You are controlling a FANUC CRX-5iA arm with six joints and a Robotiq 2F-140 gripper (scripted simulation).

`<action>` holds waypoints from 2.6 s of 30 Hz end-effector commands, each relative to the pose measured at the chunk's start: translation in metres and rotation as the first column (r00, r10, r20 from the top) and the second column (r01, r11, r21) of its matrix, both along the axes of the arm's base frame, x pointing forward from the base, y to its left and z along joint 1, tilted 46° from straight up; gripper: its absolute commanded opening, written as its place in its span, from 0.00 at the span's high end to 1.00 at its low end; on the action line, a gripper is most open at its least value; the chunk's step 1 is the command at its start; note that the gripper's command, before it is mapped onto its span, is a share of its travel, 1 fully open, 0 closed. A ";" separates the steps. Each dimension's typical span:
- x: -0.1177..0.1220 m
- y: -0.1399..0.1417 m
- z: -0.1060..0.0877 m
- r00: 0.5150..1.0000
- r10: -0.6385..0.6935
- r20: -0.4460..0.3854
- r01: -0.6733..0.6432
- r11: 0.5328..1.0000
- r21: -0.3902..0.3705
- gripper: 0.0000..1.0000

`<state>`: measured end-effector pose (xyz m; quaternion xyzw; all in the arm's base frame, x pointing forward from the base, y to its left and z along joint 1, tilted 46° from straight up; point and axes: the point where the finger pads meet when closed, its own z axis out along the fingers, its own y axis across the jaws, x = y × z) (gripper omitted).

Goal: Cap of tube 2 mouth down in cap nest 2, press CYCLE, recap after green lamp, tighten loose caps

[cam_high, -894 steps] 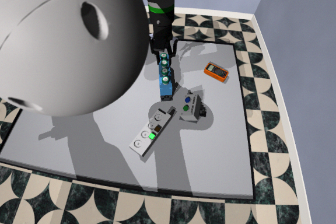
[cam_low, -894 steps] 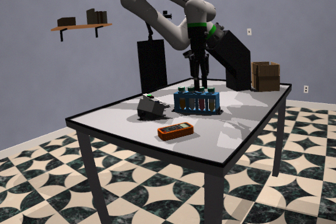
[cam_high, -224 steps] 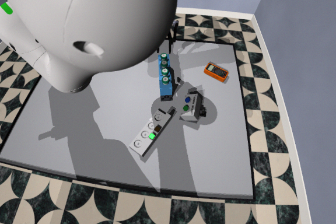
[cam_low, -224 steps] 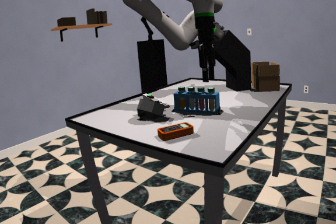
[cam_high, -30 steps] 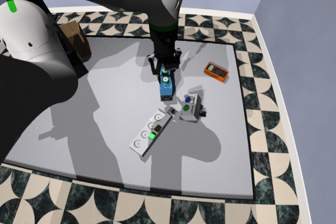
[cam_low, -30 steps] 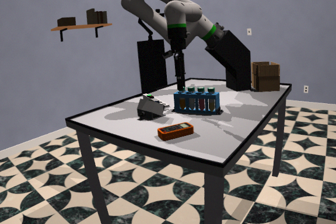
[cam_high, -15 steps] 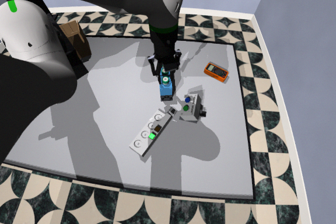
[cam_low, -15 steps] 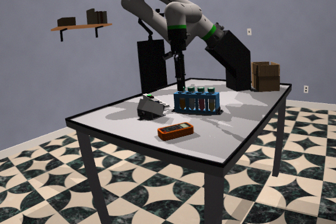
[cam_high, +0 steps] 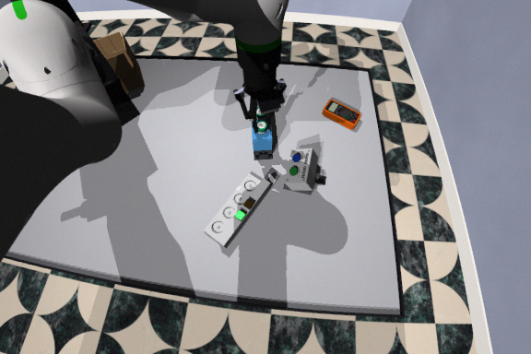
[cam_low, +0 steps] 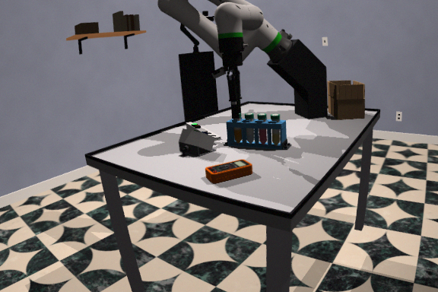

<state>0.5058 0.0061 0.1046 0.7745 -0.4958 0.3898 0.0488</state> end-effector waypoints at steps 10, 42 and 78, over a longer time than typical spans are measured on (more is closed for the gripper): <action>0.000 0.001 0.001 0.989 -0.126 0.077 0.118 0.987 0.104 0.70; 0.000 0.001 0.000 0.920 -0.353 0.172 0.293 0.908 0.298 0.59; 0.012 -0.021 0.084 0.896 -0.403 0.187 0.325 0.882 0.342 0.90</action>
